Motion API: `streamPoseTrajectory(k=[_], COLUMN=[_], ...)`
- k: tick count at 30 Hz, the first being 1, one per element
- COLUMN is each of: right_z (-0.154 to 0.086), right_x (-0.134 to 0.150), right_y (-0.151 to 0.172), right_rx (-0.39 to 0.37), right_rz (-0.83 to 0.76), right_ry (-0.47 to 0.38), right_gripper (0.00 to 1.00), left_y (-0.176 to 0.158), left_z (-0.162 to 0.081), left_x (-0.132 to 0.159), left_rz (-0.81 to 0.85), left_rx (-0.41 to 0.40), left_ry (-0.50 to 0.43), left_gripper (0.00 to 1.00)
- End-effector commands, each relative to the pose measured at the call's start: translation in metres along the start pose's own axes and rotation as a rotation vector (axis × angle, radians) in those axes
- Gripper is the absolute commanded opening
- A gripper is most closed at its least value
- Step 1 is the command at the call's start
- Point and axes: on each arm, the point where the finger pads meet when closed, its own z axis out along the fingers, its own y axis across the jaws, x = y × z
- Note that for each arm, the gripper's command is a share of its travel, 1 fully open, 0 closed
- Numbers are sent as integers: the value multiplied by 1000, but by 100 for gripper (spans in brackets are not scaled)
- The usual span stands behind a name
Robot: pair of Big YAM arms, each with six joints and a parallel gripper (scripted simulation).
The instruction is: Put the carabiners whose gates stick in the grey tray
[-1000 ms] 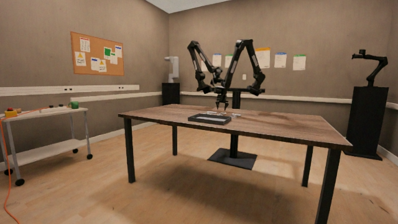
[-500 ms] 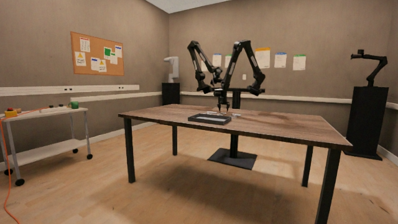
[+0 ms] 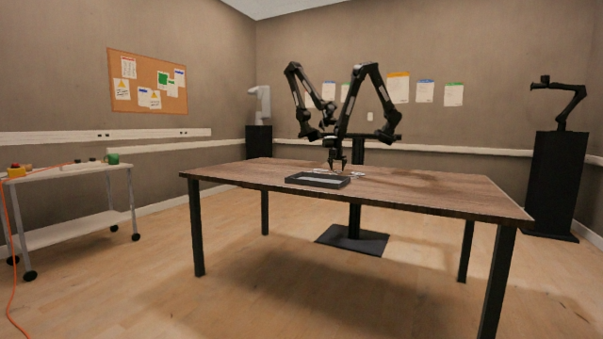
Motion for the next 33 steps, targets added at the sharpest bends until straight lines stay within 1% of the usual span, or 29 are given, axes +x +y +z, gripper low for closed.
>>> streamPoseTrajectory(k=[1, 5, 6, 8, 9, 10, 17, 20, 21, 30, 31, 32, 33], right_z=[-1, -1, -1, -1, -1, -1, -1, -1, -1, -1, -1, -1, -1], right_x=[-17, -17, -17, -17, -17, -17, -17, -17, -17, -17, -17, -17, -17], right_y=[9, 9, 9, 9, 9, 9, 9, 9, 9, 9, 9, 9, 9], right_rx=[-13, -13, -13, -13, -13, -13, -13, -13, -13, -13, -13, -13, -13], right_rz=[21, 21, 21, 21, 21, 21, 21, 21, 21, 21, 21, 21, 21], right_ry=[-26, -26, -26, -26, -26, -26, -26, -26, -26, -26, -26, -26, -26], right_gripper=[100, 100, 100, 100, 100, 100, 100, 100, 100, 100, 100, 100, 100], left_y=[-3, -3, -3, -3, -6, -6, -2, -4, -4, -4, -10, -12, -20], left_z=[10, 14, 14, 14, 8, 8, 8, 7, 7, 7, -1, -2, -8], left_x=[-8, -8, -8, -8, -13, -13, -9, -6, -6, -5, -13, -15, -17], left_rz=[-7, -7, -7, -7, -19, -19, -20, -5, -5, -10, 5, 18, 55], left_rx=[7, 7, 7, 7, 16, 16, 13, 10, 10, 12, 33, 40, 55], left_ry=[-4, -4, -4, -4, -11, -11, -8, -9, -9, -12, -32, -40, -63], left_gripper=[79, 79, 67, 67, 56, 45, 44, 78, 83, 83, 94, 100, 100])
